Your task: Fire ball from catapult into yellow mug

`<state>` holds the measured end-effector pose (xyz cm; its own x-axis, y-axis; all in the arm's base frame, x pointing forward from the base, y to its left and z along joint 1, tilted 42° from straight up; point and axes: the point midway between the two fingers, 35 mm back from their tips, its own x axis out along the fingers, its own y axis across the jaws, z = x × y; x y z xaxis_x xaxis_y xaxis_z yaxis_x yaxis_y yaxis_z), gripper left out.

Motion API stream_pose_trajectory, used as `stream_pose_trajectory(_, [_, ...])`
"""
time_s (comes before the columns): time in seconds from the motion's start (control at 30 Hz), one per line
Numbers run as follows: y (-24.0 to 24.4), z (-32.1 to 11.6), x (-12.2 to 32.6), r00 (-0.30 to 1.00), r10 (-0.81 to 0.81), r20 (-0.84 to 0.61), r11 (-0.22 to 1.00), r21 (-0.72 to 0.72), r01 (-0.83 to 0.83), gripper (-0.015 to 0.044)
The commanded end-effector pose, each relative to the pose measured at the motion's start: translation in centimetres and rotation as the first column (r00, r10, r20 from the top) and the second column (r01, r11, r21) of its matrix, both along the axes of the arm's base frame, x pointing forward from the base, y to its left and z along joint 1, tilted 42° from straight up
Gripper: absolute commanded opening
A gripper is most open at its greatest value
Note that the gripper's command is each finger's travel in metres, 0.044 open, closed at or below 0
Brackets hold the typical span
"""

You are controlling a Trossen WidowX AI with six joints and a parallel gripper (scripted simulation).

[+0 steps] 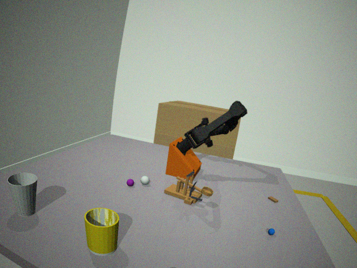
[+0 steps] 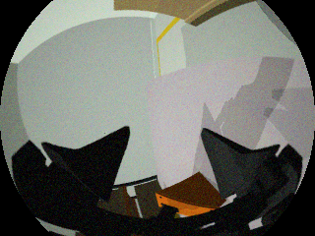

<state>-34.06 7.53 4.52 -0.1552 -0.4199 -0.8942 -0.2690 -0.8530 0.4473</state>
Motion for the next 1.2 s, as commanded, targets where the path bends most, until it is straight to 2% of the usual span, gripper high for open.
stream_pose_trajectory(0.0, [0.0,0.0,0.0,1.0,-0.001,0.0,1.0,0.0,0.001,0.0426])
stream_pose_trajectory(0.03, [0.1,0.0,0.0,1.0,-0.003,-0.002,1.0,0.001,0.003,0.044])
stream_pose_trajectory(0.33, [2.8,1.0,0.2,0.996,-0.079,-0.044,0.997,0.013,0.079,0.044])
stream_pose_trajectory(0.63, [9.0,2.8,1.5,0.96,-0.258,-0.108,0.964,0.037,0.264,0.044])
stream_pose_trajectory(1.17, [19.2,8.1,7.2,0.77,-0.586,-0.251,0.786,0.053,0.616,0.044])
